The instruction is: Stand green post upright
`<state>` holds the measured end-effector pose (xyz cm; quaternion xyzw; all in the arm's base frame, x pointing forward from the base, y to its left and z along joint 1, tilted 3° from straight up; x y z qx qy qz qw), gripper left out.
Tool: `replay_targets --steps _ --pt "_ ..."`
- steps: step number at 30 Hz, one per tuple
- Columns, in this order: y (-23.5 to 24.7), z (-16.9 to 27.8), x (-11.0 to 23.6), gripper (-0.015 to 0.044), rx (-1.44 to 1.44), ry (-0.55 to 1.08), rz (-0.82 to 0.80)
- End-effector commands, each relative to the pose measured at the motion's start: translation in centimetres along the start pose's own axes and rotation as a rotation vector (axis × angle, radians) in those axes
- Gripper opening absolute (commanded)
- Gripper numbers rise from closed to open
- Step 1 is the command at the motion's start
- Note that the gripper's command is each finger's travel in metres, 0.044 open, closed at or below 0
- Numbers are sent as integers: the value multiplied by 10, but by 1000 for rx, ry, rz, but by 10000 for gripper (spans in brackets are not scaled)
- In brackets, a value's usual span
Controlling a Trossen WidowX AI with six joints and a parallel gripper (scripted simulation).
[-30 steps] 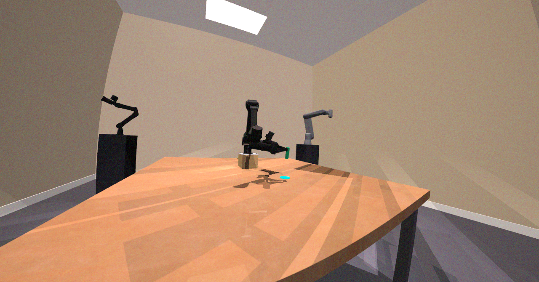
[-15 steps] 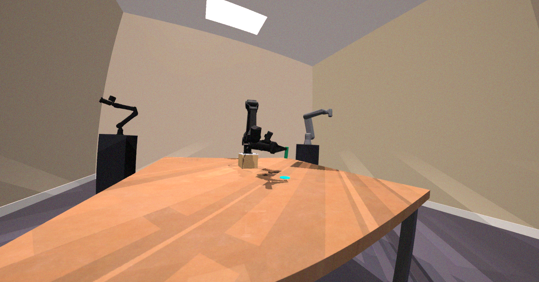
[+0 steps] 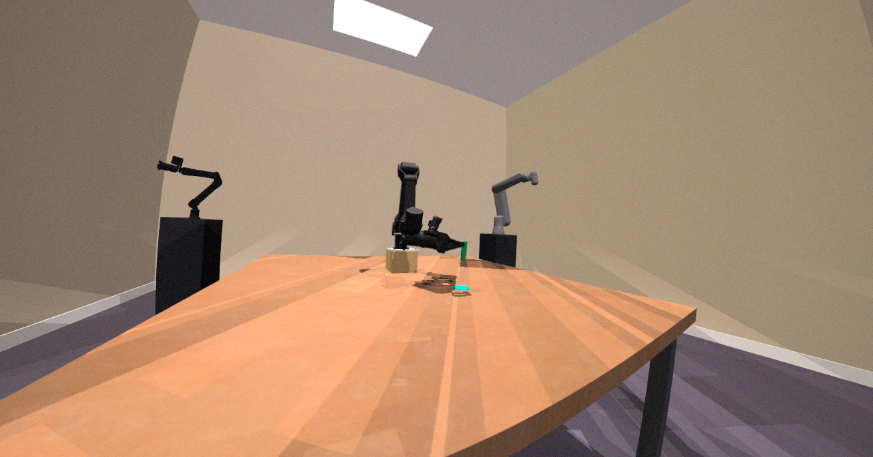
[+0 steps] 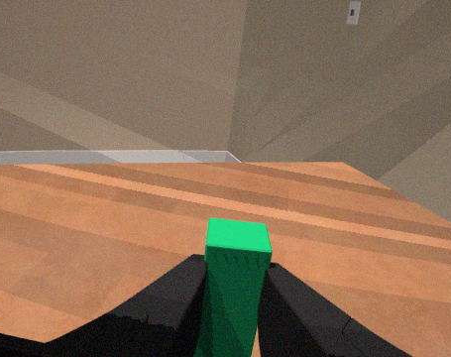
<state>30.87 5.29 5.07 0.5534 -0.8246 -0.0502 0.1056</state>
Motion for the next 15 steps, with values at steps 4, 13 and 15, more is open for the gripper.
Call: replay_targets --steps 4,13,15 --pt "-6 19 -2 23 -5 0 -3" --pt "-10 44 -4 23 -5 0 -3" --pt "-11 49 -5 23 -5 0 -3"
Point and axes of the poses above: the point midway between the two fingers, 35 mm back from their tips, its own x axis back along the fingers, its own y axis across the jaws, z = x × y, the point moved 5 cm from there along x, back along the fingers, and after that the axes turned 11 degrees about -x, right-handed, at the moved point
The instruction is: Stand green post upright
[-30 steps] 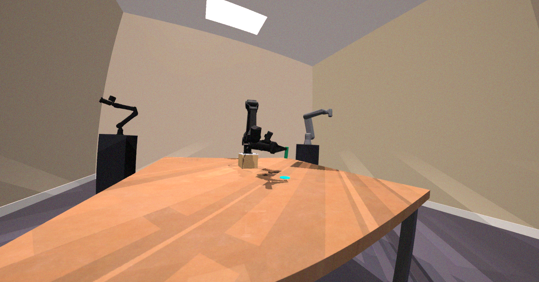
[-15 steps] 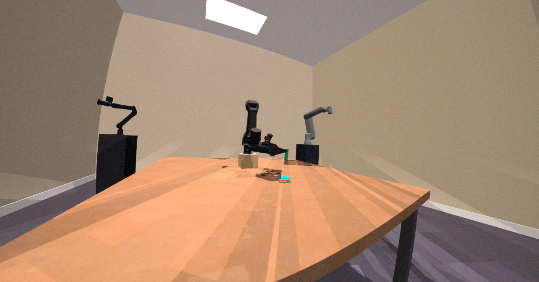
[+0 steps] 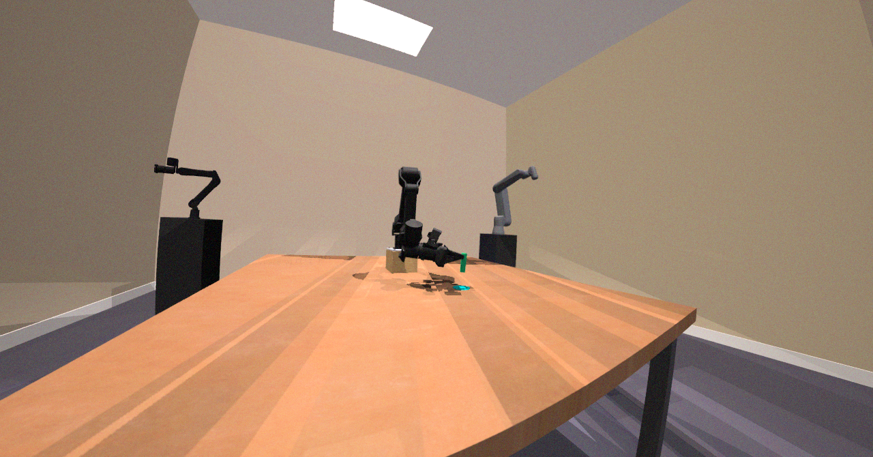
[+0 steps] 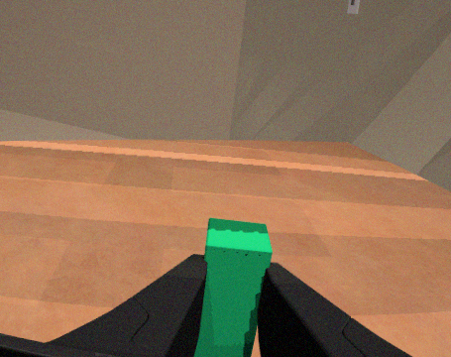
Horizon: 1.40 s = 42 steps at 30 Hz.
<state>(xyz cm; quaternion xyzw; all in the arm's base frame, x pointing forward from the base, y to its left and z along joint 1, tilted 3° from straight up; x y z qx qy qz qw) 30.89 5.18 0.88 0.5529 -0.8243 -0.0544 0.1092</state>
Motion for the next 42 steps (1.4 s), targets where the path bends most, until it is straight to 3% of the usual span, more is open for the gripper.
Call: replay_targets --steps 1,19,30,42 --pt "-2 11 -1 23 6 -1 -3" --pt "-7 54 -5 23 -4 1 0" --pt "-7 54 -5 23 -4 1 0" --pt "-7 54 -5 337 -4 1 0"
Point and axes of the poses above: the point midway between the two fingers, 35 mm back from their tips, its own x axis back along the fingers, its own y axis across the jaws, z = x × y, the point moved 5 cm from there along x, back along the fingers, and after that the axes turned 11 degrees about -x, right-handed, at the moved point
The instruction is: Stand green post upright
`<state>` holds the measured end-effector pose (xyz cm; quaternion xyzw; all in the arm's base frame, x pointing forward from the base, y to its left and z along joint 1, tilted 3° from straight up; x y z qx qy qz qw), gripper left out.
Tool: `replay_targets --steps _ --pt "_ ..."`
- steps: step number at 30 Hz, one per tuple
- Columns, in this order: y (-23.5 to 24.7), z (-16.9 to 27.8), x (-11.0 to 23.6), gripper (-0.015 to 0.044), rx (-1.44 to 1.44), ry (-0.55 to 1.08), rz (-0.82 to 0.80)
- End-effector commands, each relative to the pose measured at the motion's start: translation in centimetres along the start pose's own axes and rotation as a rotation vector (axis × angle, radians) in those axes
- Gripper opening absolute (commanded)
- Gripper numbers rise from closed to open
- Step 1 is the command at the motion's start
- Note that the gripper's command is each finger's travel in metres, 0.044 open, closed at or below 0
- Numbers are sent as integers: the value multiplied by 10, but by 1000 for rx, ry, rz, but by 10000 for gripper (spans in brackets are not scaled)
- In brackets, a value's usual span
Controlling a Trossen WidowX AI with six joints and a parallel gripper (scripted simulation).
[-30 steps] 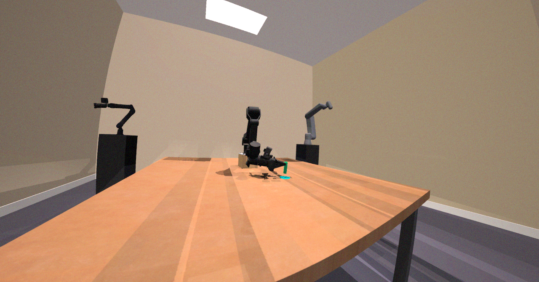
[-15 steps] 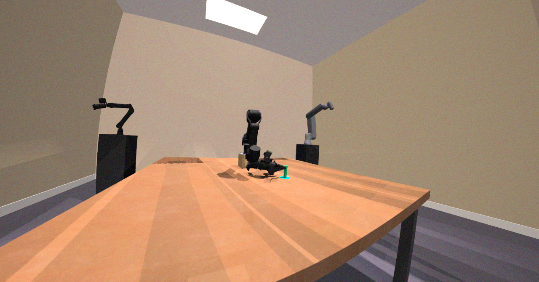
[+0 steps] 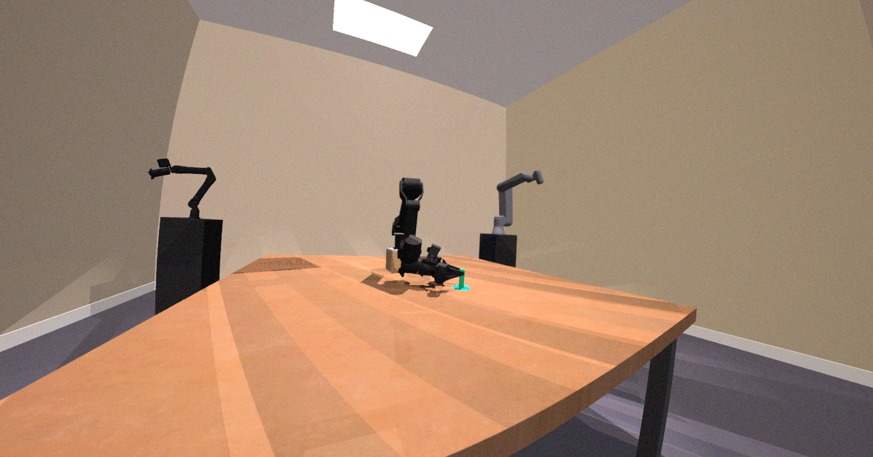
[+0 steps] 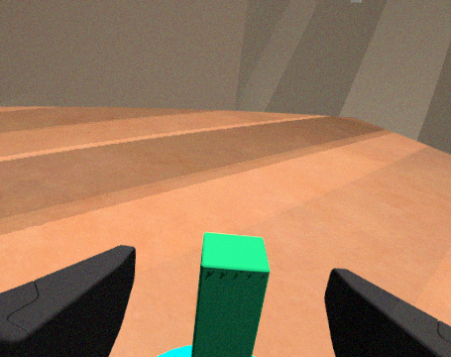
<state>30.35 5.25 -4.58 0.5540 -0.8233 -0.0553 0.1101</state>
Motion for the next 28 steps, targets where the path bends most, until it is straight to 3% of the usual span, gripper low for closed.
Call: replay_targets --steps 1,3,22,28 --pt "-1 0 0 364 -2 0 3" --pt "-1 0 0 400 -2 0 3" --pt "14 -81 8 400 8 -2 0" --pt "9 -87 4 400 -8 21 27"
Point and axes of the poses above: the point midway between the two fingers, 35 mm back from their tips, its own x axis back along the fingers, its own y axis across the jaws, z = x × y, the point moved 5 cm from there along x, back along the fingers, and after that the axes turned 11 degrees about -x, right-handed, at the moved point
